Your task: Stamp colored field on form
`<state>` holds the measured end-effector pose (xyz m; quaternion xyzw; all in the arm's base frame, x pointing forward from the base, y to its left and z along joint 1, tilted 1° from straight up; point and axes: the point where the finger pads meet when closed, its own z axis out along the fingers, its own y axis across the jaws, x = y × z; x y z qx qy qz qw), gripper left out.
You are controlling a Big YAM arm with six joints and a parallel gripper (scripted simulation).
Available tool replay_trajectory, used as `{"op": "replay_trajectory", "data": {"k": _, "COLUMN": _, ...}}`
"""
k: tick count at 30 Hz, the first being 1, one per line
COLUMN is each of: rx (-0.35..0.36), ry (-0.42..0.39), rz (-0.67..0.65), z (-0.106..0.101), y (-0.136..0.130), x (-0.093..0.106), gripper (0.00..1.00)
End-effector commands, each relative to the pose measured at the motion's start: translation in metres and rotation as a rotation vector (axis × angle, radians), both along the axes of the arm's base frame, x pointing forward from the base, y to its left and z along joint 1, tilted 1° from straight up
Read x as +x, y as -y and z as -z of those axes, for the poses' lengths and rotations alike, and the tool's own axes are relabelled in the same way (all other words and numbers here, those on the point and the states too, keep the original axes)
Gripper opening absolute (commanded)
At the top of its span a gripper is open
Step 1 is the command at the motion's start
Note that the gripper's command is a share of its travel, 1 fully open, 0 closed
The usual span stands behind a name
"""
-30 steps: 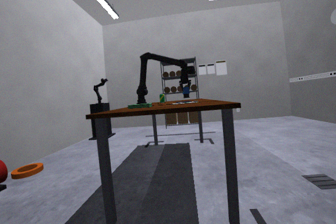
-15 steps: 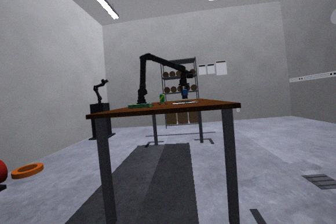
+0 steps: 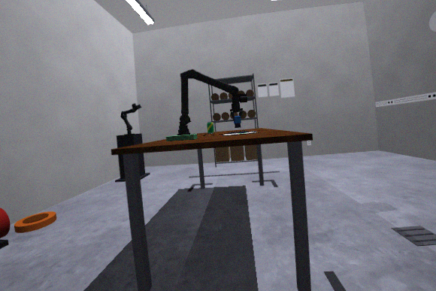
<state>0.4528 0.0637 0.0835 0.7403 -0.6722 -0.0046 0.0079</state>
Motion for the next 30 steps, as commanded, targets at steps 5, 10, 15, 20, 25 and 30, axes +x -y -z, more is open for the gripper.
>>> {"op": "replay_trajectory", "data": {"k": 5, "rx": 0.009, "ry": 0.055, "rz": 0.012, "z": -0.017, "y": -0.013, "x": 0.02, "gripper": 0.33}}
{"op": "replay_trajectory", "data": {"k": 10, "rx": 0.008, "ry": 0.046, "rz": 0.01, "z": -0.017, "y": -0.016, "x": 0.022, "gripper": 0.33}}
{"op": "replay_trajectory", "data": {"k": 15, "rx": 0.007, "ry": 0.041, "rz": 0.011, "z": -0.016, "y": -0.015, "x": 0.018, "gripper": 0.33}}
{"op": "replay_trajectory", "data": {"k": 20, "rx": 0.006, "ry": 0.041, "rz": 0.012, "z": -0.015, "y": -0.015, "x": 0.018, "gripper": 0.33}}
{"op": "replay_trajectory", "data": {"k": 25, "rx": 0.005, "ry": 0.038, "rz": 0.022, "z": -0.015, "y": -0.004, "x": 0.016, "gripper": 0.33}}
{"op": "replay_trajectory", "data": {"k": 30, "rx": 0.005, "ry": 0.037, "rz": 0.01, "z": -0.015, "y": -0.007, "x": 0.015, "gripper": 0.33}}
